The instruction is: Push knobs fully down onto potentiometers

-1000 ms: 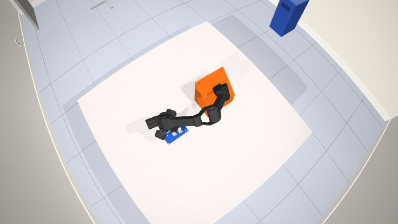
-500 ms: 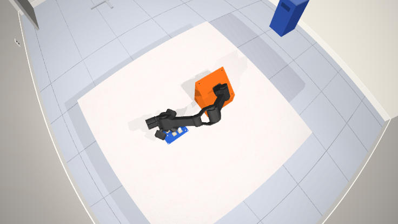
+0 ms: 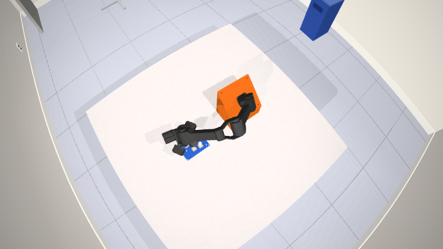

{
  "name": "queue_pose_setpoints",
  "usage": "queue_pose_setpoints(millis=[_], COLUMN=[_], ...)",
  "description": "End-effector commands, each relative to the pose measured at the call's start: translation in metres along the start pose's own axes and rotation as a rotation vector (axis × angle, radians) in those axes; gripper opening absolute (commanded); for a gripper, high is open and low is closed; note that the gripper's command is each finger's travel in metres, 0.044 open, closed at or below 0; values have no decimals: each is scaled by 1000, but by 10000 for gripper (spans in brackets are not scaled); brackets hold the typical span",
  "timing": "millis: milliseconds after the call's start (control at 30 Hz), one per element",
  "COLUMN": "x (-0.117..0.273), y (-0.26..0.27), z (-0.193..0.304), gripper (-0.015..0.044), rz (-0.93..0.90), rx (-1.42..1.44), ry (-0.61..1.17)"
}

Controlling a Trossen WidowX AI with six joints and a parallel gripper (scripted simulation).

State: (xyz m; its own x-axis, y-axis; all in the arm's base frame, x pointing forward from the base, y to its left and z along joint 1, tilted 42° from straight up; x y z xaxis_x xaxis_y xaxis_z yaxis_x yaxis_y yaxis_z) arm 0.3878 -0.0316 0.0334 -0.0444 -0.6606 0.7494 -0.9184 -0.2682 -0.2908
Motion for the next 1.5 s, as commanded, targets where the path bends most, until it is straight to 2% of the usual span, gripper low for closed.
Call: queue_pose_setpoints(millis=[0,1100,1467], x=[-5,-6,8], y=[-1,-1,-1], z=[0,0,0], gripper=[0,0,0], rz=[0,0,-1], rx=[3,3,3], ry=[-4,-4,-3])
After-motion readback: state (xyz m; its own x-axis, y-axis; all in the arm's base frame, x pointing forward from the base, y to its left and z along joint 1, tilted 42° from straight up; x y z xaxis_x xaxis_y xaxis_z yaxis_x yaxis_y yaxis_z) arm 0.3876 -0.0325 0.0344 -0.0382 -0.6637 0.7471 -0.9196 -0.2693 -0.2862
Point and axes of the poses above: the point midway between the two fingers, 35 mm back from their tips, its own x axis back along the fingers, its own y axis across the jaws, z = x × y, the point moved 9 cm from there along x, back along the fingers, and after that the axes turned 8 degrees about -x, right-handed, at the moved point
